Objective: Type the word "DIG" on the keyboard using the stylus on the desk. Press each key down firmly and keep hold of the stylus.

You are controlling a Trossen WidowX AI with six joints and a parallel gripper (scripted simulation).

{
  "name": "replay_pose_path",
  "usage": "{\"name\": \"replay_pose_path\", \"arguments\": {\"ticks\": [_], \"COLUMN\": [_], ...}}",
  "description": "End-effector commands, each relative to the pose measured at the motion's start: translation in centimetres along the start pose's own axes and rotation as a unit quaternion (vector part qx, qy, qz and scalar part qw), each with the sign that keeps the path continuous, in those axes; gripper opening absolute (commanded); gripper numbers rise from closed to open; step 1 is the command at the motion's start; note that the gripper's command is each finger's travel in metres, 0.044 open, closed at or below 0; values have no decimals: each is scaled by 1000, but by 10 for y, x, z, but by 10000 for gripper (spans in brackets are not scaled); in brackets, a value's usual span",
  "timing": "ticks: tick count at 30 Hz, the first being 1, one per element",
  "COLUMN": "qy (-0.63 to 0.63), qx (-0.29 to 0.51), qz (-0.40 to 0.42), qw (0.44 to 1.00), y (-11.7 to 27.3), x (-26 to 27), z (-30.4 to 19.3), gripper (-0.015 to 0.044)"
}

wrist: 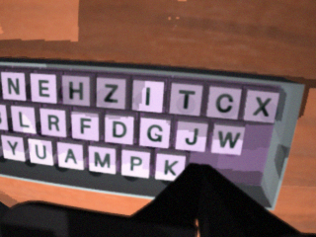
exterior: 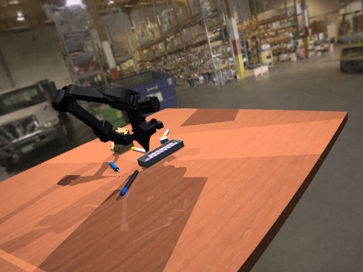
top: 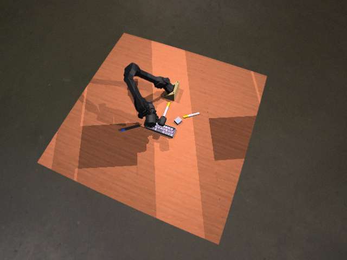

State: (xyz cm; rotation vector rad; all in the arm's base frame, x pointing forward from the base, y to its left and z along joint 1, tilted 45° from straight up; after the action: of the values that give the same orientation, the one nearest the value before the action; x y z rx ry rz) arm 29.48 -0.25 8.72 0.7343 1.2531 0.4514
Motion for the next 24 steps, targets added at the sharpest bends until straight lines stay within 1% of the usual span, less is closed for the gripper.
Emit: {"name": "replay_pose_path", "arguments": {"ticks": [1,17,24], "qy": [7,7,6], "qx": [5,5,5], "qz": [-1,-1,1], "qw": [1000,1000,1000], "y": [-2,-2,-1], "x": [15,17,90], "z": [-25,-25,-34], "gripper": [0,0,0]}}
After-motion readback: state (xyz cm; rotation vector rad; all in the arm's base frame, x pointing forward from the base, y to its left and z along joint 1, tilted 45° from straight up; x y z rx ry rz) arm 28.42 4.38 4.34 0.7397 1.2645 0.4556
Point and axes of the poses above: the point midway between the two fingers, 35 mm back from their tips, its own y axis back along the fingers, its own x axis across the jaws, z = x × y, the point moved 7 cm from there along y, back along the fingers, and after that the axes turned 6 degrees about -y, right-handed, at the moved point
